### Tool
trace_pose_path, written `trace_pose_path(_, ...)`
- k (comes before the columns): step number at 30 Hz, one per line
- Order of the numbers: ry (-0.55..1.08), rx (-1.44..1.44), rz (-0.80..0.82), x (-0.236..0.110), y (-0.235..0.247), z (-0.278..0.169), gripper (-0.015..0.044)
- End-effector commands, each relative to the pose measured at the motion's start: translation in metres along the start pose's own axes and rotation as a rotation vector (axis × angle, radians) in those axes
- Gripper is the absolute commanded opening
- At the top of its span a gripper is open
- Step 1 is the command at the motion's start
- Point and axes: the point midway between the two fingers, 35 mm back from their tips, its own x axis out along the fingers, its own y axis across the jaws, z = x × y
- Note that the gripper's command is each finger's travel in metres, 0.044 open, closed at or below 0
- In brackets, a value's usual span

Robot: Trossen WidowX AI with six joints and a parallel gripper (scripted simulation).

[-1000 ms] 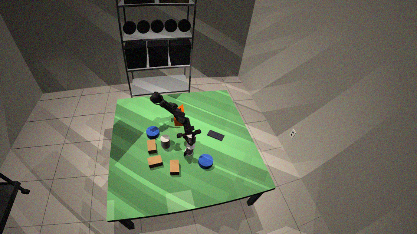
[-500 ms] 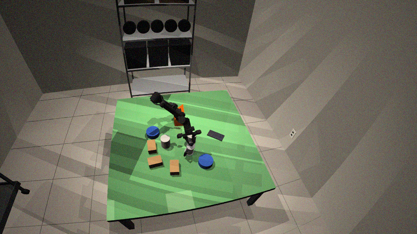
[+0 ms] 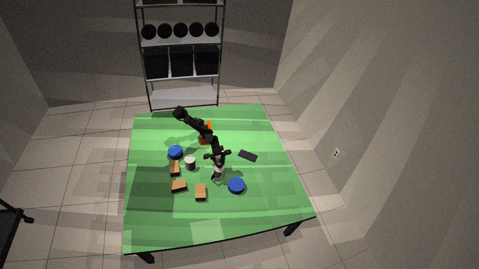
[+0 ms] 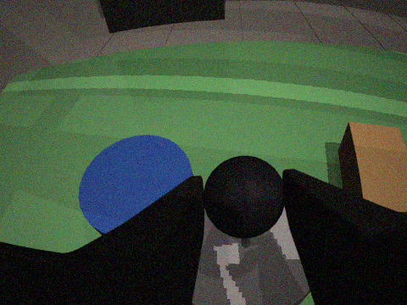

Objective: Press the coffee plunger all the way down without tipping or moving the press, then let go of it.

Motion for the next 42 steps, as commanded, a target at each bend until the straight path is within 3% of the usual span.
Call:
trace_pose_path(1, 0.000, 0.000, 0.000, 0.000, 0.000, 0.000, 0.0115)
trace_pose_path(8, 0.000, 0.000, 0.000, 0.000, 0.000, 0.000, 0.0115)
trace_pose_path(21, 0.000, 0.000, 0.000, 0.000, 0.000, 0.000, 0.0440)
trace_pose_path(27, 0.006, 0.004, 0.004, -0.013, 0.001, 0.011, 0.0440)
trace_pose_path(35, 0.013, -0.004, 0.000, -0.075, -0.004, 0.047, 0.0440)
trace_pose_path(42, 0.012, -0.004, -0.001, -0.076, -0.003, 0.047, 0.0440)
